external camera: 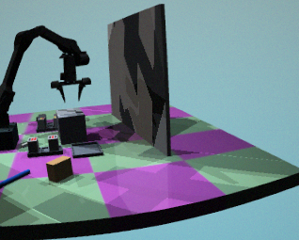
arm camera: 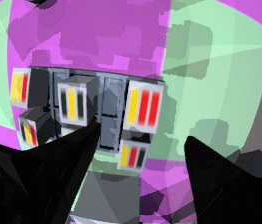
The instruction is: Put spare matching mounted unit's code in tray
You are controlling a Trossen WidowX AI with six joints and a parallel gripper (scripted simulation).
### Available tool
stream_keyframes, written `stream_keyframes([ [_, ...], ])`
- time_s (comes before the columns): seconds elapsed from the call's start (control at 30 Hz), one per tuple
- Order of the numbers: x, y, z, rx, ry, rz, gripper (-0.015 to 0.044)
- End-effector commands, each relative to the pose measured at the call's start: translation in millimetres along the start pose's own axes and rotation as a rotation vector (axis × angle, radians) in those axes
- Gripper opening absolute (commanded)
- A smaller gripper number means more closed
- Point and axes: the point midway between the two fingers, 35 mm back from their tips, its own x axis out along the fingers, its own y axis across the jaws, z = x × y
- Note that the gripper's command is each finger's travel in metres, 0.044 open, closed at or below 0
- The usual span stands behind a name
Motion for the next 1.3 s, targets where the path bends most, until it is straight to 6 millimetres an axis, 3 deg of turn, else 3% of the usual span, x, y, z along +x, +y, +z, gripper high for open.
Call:
stream_keyframes([
  [0.0,6,0,-1,-0.004,0.007,0.001,0.03],
  [1.27,63,-2,0,-0.004,0.007,0.001,0.03],
])
